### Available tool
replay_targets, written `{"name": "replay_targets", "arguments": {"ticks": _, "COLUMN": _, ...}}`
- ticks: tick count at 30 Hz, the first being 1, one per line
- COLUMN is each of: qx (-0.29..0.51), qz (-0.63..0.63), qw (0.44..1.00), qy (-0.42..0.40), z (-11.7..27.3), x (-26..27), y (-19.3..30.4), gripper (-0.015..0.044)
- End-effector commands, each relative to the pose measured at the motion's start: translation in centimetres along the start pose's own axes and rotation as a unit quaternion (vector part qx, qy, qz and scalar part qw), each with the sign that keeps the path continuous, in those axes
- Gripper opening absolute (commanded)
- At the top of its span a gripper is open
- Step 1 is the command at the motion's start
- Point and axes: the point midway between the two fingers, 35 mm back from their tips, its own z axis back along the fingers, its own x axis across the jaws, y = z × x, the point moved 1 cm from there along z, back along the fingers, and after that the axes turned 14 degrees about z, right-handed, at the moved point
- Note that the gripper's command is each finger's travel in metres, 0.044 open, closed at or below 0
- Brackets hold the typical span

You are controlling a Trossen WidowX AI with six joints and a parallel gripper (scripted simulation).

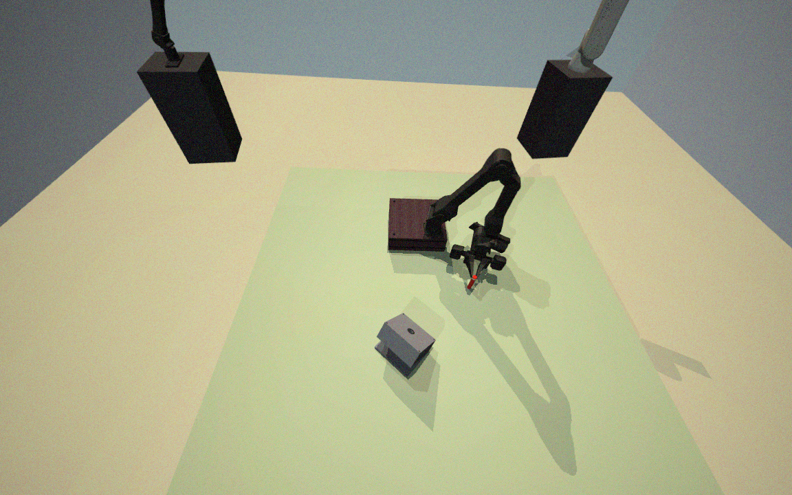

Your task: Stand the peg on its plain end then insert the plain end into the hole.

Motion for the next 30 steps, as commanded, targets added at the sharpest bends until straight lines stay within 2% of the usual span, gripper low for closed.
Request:
{"name": "replay_targets", "arguments": {"ticks": 1, "qx": 0.000, "qz": 0.000, "qw": 1.000, "qy": 0.000, "z": 0.09, "x": 0.03, "y": 0.17, "gripper": 0.0050}}
{"name": "replay_targets", "arguments": {"ticks": 29, "qx": -0.016, "qz": 0.003, "qw": 1.000, "qy": -0.004, "z": 0.46, "x": -0.14, "y": 0.27, "gripper": 0.0050}}
{"name": "replay_targets", "arguments": {"ticks": 30, "qx": -0.017, "qz": 0.002, "qw": 1.000, "qy": -0.004, "z": 0.47, "x": -0.15, "y": 0.28, "gripper": 0.0076}}
